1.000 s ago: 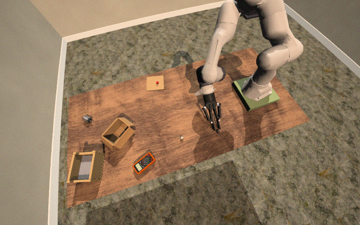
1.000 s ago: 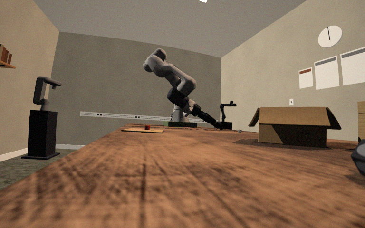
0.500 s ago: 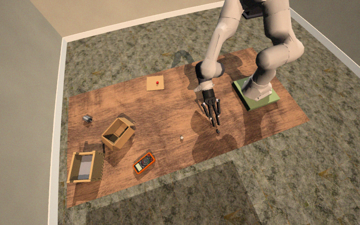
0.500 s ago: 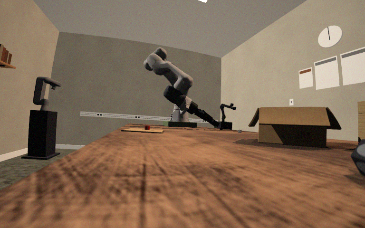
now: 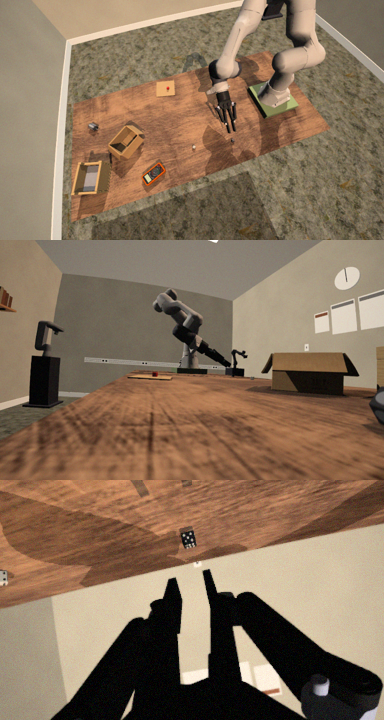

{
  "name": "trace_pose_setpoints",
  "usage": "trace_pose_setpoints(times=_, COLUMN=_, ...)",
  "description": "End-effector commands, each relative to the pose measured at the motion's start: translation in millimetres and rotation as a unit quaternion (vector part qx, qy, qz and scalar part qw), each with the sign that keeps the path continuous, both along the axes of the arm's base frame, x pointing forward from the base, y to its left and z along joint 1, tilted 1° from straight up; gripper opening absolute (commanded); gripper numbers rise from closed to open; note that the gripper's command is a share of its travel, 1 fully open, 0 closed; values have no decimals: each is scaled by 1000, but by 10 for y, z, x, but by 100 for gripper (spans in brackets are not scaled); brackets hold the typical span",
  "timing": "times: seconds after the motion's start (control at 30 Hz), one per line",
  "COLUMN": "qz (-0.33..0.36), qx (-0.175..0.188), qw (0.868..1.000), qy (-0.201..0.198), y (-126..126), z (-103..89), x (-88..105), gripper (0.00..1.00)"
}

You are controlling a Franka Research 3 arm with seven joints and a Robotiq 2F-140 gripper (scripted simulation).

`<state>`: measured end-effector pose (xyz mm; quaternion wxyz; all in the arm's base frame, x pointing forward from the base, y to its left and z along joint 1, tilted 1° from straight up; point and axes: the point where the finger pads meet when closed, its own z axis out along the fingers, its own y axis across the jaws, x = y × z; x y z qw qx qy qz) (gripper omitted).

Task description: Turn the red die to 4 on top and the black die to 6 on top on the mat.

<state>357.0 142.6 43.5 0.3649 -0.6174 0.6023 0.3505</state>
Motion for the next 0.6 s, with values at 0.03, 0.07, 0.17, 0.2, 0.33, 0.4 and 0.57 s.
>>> trace_pose_setpoints(times=0.03, qz=-3, qx=6, qw=1000, qy=14, y=24, z=182, x=-34, gripper=27)
trace_pose_setpoints(times=0.07, qz=-3, qx=6, qw=1000, qy=14, y=24, z=202, x=-34, gripper=27)
trace_pose_setpoints(times=0.17, qz=-3, qx=6, qw=1000, qy=14, y=24, z=231, x=-34, gripper=27)
trace_pose_setpoints(times=0.2, qz=-3, qx=5, qw=1000, qy=14, y=24, z=233, x=-34, gripper=27)
trace_pose_setpoints(times=0.33, qz=-1, qx=3, qw=1000, qy=15, y=32, z=239, x=-37, gripper=27)
trace_pose_setpoints(times=0.4, qz=-1, qx=3, qw=1000, qy=15, y=32, z=239, x=-37, gripper=27)
trace_pose_setpoints(times=0.57, qz=27, qx=-29, qw=998, qy=38, y=129, z=303, x=-86, gripper=27)
